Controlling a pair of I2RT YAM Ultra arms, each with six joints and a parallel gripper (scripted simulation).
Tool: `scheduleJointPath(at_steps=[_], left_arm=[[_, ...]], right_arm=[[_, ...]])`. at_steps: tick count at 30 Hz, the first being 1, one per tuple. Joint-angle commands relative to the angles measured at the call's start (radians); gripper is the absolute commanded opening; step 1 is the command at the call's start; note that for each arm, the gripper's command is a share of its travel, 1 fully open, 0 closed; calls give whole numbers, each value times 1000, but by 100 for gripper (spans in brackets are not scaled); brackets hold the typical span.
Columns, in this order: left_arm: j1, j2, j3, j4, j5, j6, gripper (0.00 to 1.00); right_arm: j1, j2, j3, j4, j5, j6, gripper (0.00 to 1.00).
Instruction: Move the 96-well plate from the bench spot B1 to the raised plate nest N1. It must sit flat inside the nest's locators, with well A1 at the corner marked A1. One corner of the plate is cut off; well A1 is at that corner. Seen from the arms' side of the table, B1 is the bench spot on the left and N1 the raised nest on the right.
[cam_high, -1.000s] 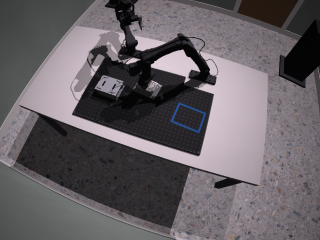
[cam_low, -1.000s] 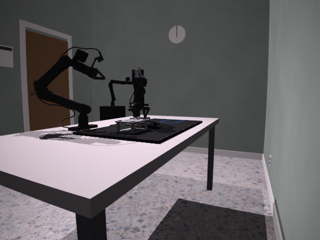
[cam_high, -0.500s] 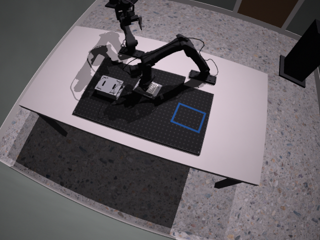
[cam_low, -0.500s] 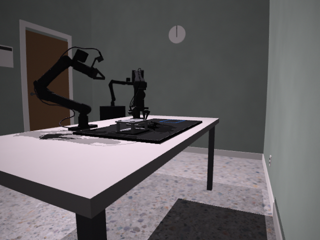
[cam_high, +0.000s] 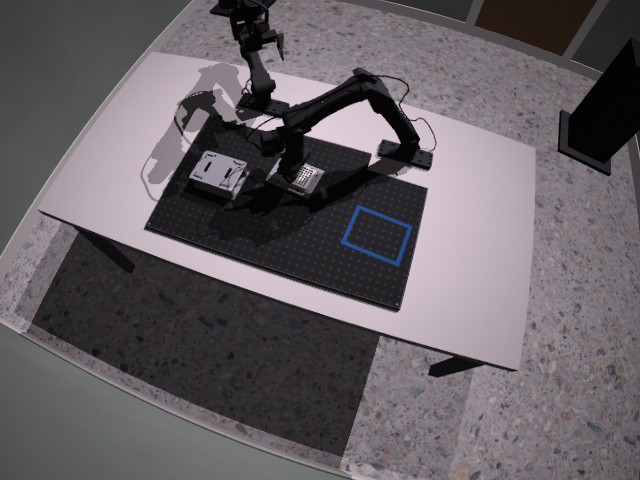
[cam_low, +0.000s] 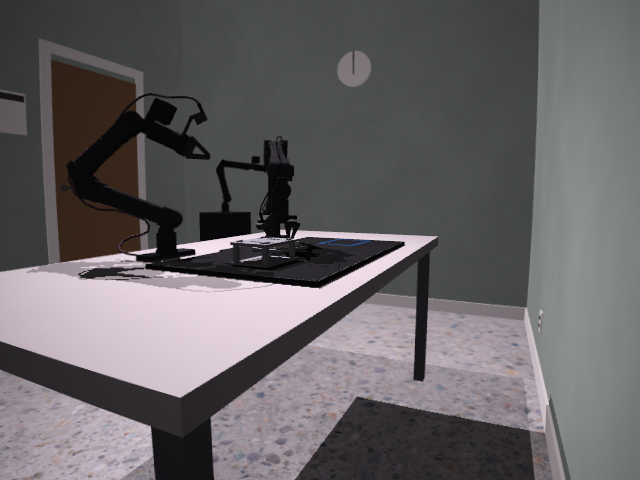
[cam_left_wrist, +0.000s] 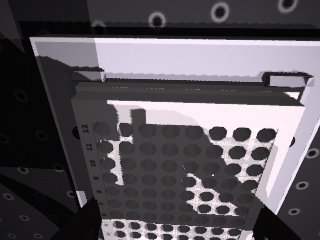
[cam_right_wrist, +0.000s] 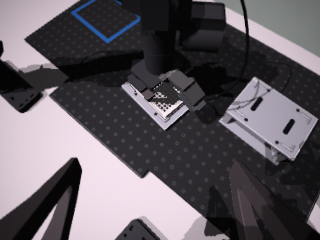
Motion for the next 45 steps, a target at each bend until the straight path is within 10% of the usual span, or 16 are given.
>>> scheduleJointPath(at_steps=[1, 3, 5, 26, 45], left_arm=[[0, -7, 0, 5, 2, -8, 78], [0, -7, 0, 5, 2, -8, 78], [0, -7, 0, 5, 2, -8, 100], [-15, -72, 58, -65, 3, -11, 100], [4, -20, 387, -374, -6, -17, 100]], right_arm=[[-7, 3, 18, -10, -7, -1, 100], [-7, 3, 18, -10, -7, -1, 100], [-7, 3, 18, -10, -7, -1, 100], [-7, 3, 18, -10, -7, -1, 100], [-7, 3, 18, -10, -7, -1, 100]])
